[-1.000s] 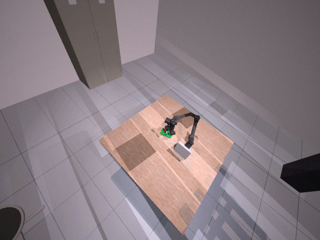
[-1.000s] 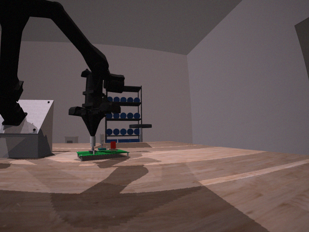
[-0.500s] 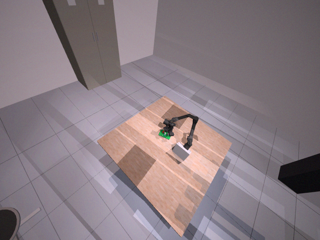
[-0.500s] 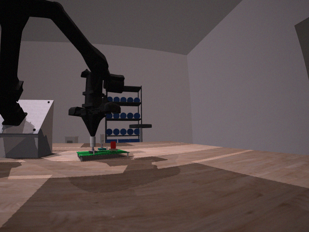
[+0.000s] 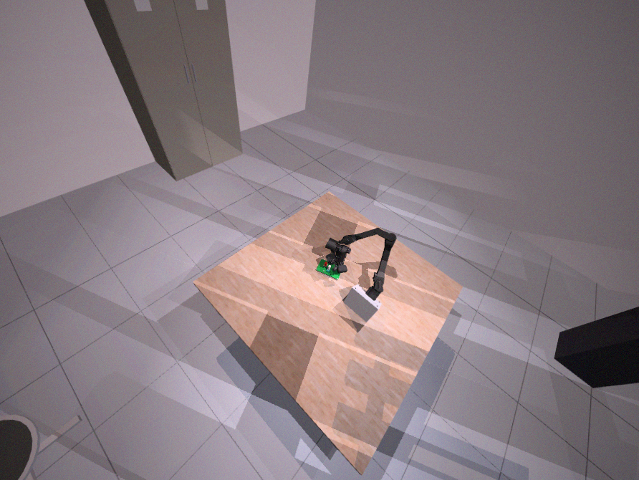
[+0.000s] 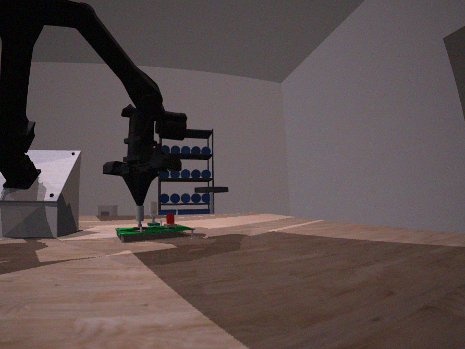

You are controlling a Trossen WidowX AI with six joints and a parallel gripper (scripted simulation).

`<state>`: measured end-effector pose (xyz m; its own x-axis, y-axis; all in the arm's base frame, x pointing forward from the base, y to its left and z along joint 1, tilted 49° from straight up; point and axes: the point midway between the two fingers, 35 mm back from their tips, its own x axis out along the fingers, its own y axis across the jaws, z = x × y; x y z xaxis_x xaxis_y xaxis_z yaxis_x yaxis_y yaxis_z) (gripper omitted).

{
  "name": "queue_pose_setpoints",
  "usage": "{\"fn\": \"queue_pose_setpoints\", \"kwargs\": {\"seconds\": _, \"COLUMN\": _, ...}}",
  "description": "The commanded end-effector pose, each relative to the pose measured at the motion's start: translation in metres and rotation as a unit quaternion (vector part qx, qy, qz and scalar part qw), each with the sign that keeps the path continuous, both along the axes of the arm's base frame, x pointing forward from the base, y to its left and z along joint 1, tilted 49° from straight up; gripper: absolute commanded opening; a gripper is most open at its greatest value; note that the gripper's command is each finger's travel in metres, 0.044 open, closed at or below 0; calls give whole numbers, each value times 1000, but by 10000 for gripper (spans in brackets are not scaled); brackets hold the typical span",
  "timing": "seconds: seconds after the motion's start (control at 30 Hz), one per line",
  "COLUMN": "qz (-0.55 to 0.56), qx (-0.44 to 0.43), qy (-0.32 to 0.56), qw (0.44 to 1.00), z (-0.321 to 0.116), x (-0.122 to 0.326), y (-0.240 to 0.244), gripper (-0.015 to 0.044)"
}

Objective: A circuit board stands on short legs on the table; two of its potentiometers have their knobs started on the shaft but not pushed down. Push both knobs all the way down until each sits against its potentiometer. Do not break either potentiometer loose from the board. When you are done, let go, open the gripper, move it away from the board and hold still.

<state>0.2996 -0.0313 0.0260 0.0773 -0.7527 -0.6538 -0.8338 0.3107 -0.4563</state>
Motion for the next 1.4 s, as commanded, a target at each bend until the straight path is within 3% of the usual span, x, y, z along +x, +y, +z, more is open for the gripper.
{"fn": "queue_pose_setpoints", "kwargs": {"seconds": 0.0, "qz": -5, "qx": 0, "qy": -2, "qw": 1000, "z": -3, "x": 1, "y": -5, "gripper": 0}}
{"fn": "queue_pose_setpoints", "kwargs": {"seconds": 1.37, "qz": -5, "qx": 0, "qy": -2, "qw": 1000, "z": -5, "x": 1, "y": -8, "gripper": 0}}
